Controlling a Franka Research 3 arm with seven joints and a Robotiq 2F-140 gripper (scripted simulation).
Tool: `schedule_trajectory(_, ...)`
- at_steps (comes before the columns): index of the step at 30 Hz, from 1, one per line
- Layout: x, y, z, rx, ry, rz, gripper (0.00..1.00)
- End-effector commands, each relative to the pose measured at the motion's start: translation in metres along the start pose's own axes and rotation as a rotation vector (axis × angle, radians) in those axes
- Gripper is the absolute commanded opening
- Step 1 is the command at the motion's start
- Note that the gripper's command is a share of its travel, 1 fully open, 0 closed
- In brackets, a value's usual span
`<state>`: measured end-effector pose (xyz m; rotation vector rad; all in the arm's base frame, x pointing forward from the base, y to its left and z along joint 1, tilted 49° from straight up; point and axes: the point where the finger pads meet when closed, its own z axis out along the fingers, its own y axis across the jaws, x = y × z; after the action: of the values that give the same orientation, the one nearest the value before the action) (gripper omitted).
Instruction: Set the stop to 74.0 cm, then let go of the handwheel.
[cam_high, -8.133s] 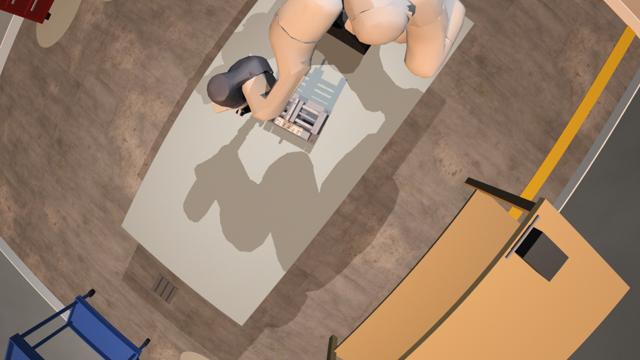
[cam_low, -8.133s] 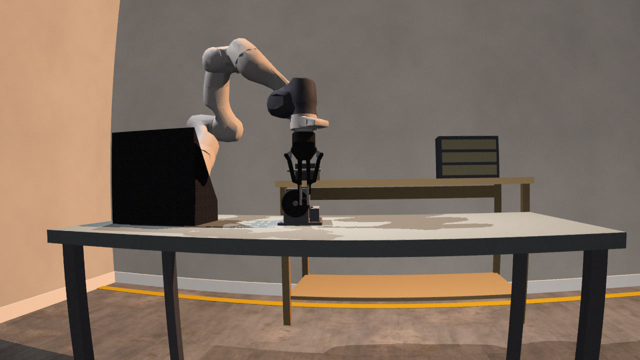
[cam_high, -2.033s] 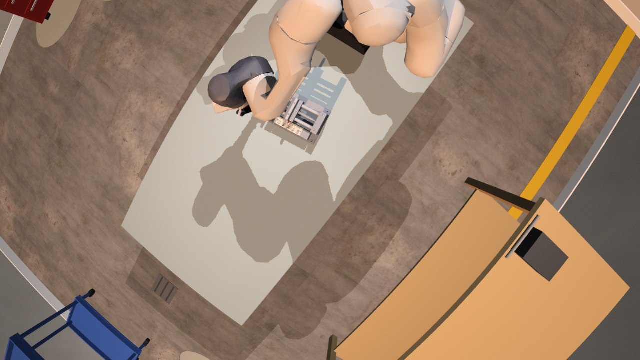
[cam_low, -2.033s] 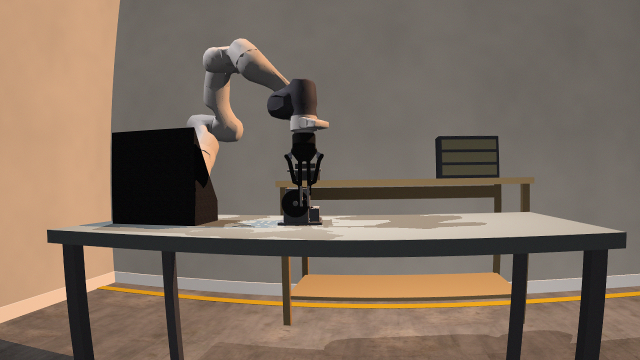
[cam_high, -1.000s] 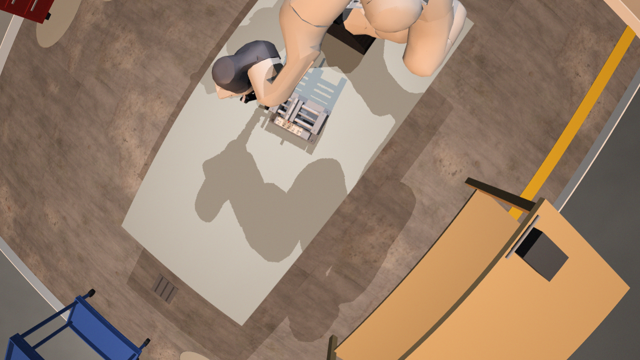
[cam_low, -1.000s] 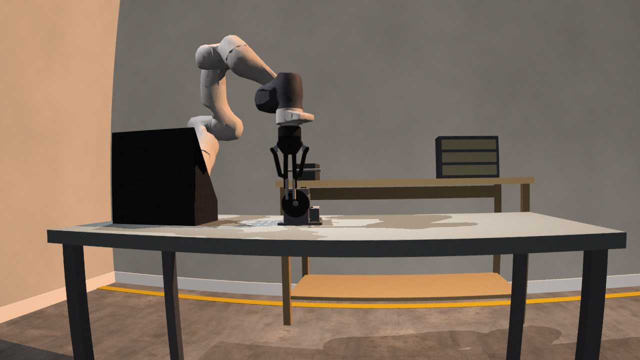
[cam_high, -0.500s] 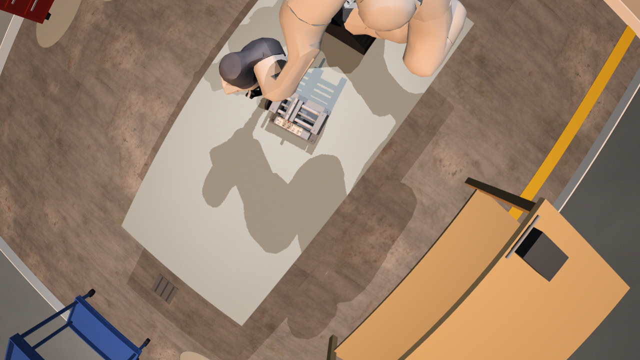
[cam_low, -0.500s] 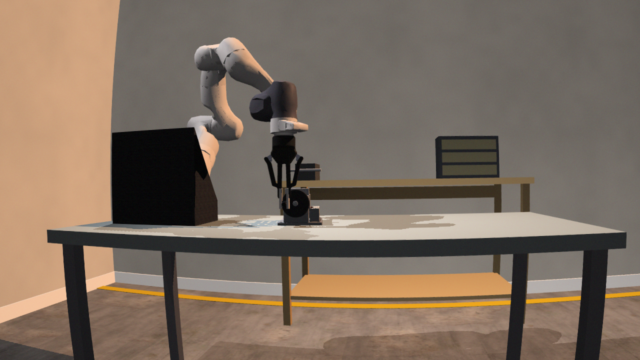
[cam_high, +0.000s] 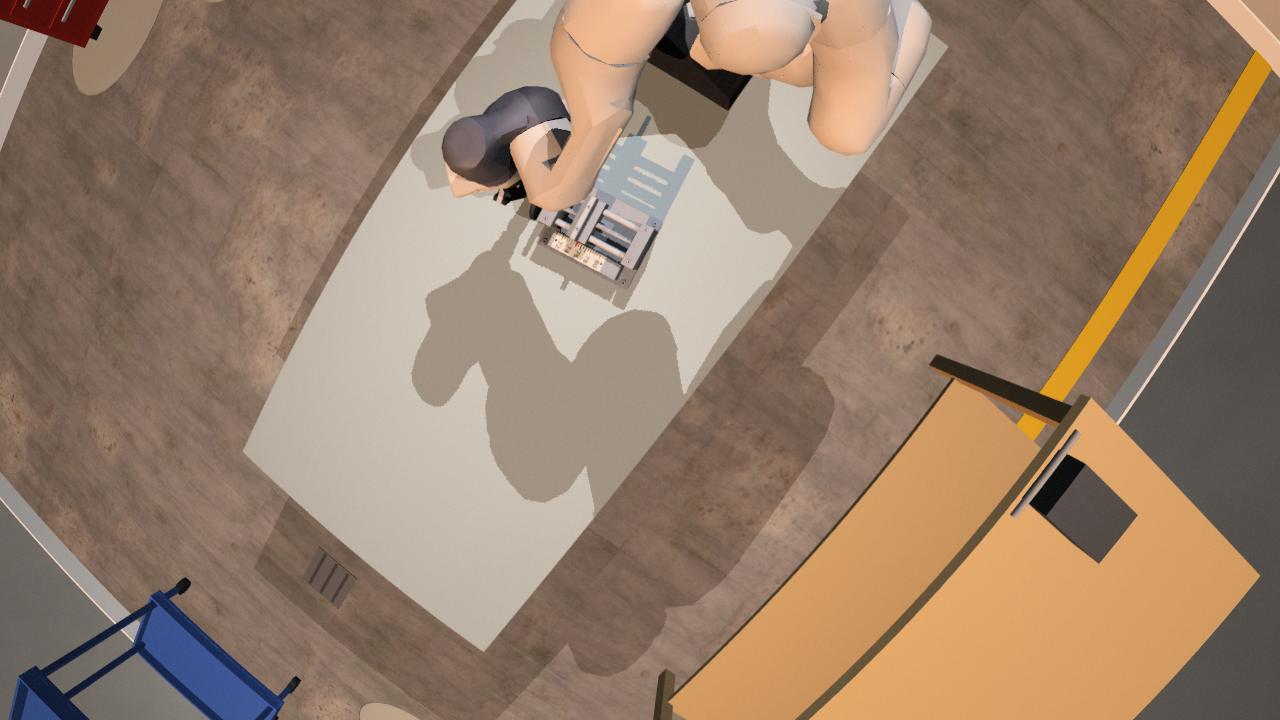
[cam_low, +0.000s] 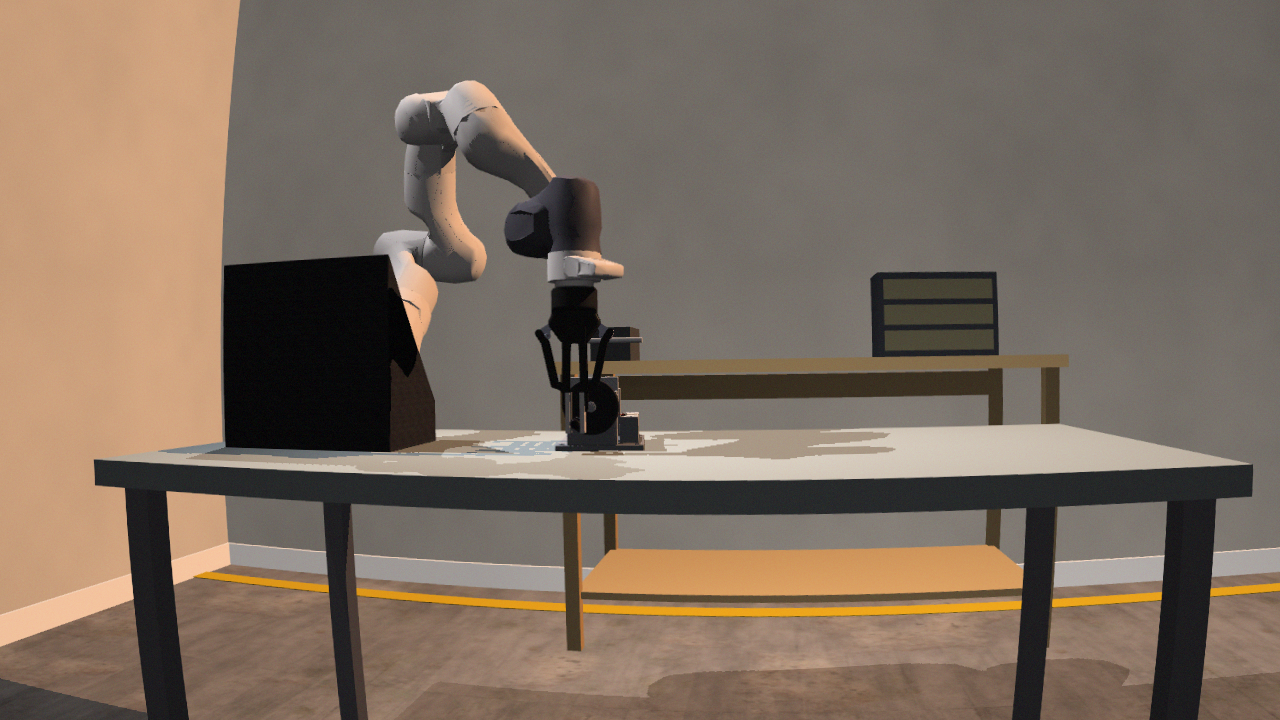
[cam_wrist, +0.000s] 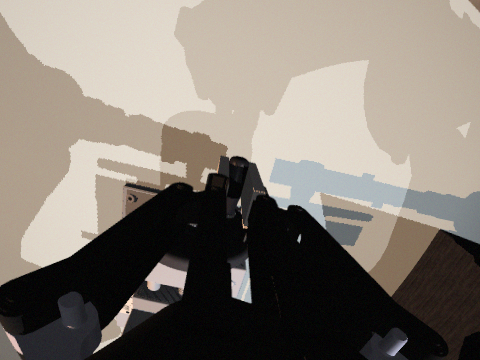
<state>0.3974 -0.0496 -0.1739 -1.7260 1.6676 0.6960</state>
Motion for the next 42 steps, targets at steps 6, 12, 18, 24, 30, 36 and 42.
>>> schedule_trajectory(6,0.0,-0.013,0.009,0.002,0.001,0.006,0.04)
schedule_trajectory(12,0.0,-0.02,0.01,0.002,0.001,0.006,0.04)
schedule_trajectory(18,0.0,-0.027,0.01,0.002,0.001,0.006,0.04)
schedule_trajectory(24,0.0,-0.034,0.009,0.002,0.001,0.006,0.04)
schedule_trajectory(30,0.0,-0.038,0.007,0.002,0.001,0.006,0.04)
schedule_trajectory(36,0.0,-0.044,0.003,0.002,0.001,0.006,0.04)
schedule_trajectory(42,0.0,-0.049,-0.002,0.002,0.001,0.006,0.04)
